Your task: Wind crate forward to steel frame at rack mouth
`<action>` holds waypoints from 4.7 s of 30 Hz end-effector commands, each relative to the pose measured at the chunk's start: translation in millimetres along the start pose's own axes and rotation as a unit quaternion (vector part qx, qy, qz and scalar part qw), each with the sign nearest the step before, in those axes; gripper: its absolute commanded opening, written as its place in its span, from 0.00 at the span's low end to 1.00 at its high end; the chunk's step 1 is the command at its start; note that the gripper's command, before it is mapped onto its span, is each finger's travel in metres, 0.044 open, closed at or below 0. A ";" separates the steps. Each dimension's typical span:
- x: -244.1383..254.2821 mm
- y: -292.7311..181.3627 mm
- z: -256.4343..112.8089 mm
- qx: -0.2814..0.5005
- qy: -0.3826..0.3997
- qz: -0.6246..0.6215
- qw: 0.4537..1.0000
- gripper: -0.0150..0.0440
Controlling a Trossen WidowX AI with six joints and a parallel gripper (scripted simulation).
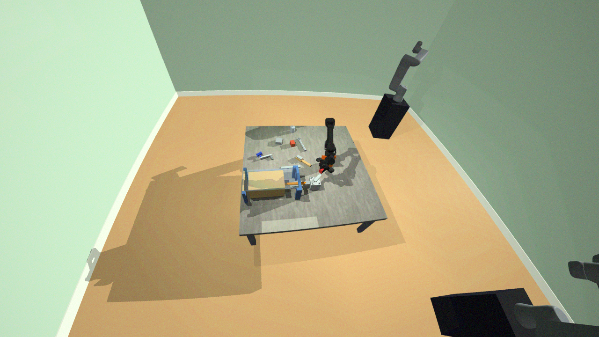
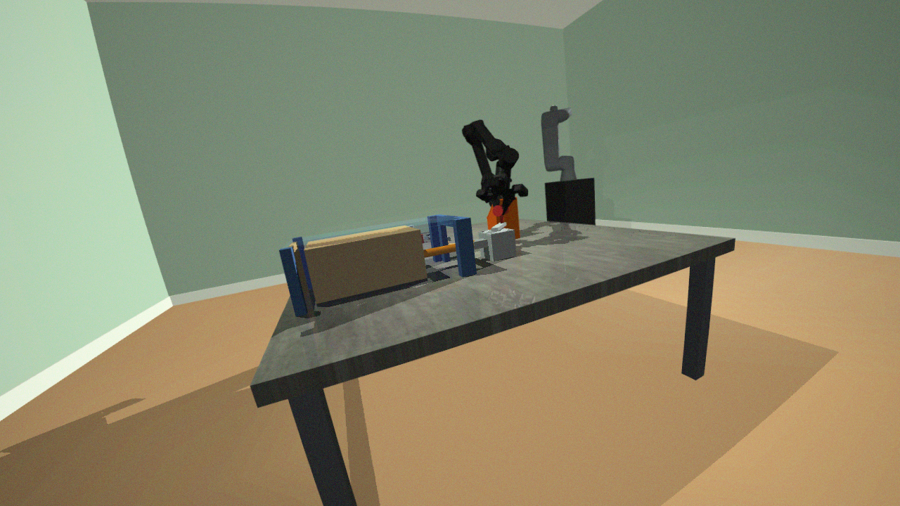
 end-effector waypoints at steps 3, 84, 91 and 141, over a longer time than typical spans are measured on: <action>-9.6 3.7 3.3 -0.005 -0.010 0.000 1.000 0.25; -54.3 74.7 28.4 -0.006 -0.013 0.001 1.000 0.25; -54.8 81.6 31.3 -0.007 -0.013 0.001 1.000 0.25; -41.7 129.2 53.5 -0.008 -0.014 0.002 1.000 0.25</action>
Point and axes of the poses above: the point midway between the two fingers, 35 mm back from their tips, its own z axis out along the fingers, its own x axis across the jaws, y = z × x, the point moved 10 cm from there along -z, back along the fingers, and after that the axes turned 15 degrees about z, right-handed, at the moved point
